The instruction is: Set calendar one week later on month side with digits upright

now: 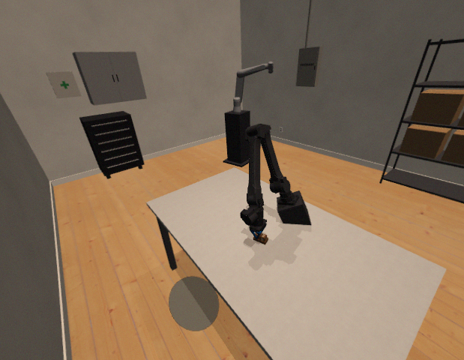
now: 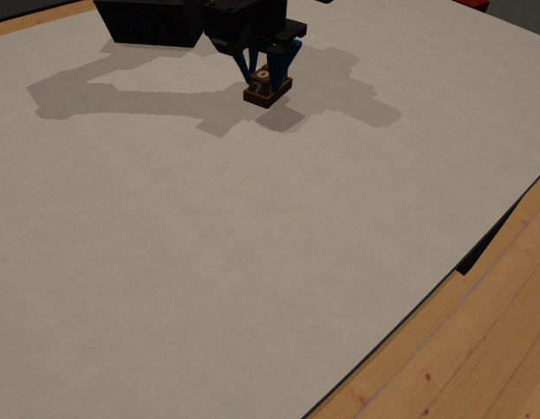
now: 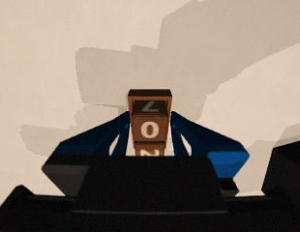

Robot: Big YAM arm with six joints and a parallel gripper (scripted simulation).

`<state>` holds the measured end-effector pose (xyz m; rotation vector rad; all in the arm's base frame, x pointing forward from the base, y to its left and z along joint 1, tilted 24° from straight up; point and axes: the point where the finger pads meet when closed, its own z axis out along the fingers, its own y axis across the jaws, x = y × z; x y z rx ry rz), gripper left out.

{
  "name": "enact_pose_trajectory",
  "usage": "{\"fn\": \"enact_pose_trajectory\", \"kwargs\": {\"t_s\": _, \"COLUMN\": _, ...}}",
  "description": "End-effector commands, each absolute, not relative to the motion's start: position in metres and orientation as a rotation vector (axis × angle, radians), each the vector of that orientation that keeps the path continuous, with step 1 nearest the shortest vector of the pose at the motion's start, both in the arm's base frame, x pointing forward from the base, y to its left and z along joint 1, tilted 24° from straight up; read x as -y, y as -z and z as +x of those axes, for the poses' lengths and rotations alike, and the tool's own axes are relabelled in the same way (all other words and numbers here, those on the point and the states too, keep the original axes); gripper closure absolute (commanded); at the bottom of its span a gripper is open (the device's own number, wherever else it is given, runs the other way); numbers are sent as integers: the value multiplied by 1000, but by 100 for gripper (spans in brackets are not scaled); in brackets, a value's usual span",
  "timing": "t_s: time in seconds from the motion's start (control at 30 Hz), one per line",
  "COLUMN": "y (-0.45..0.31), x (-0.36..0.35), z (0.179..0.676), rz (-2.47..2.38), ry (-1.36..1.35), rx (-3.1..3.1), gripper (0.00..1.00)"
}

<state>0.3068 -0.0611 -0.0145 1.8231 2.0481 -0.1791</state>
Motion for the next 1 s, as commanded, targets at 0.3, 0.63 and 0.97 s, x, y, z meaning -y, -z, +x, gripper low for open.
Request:
{"fn": "enact_pose_trajectory", "kwargs": {"t_s": 0.3, "y": 9, "x": 62, "z": 315, "rz": 1805, "ry": 153, "rx": -2035, "gripper": 54}}
{"fn": "enact_pose_trajectory", "kwargs": {"t_s": 0.63, "y": 9, "x": 62, "z": 315, "rz": 1805, "ry": 153, "rx": -2035, "gripper": 54}}
{"fn": "enact_pose_trajectory", "kwargs": {"t_s": 0.97, "y": 9, "x": 62, "z": 315, "rz": 1806, "ry": 153, "rx": -2035, "gripper": 74}}
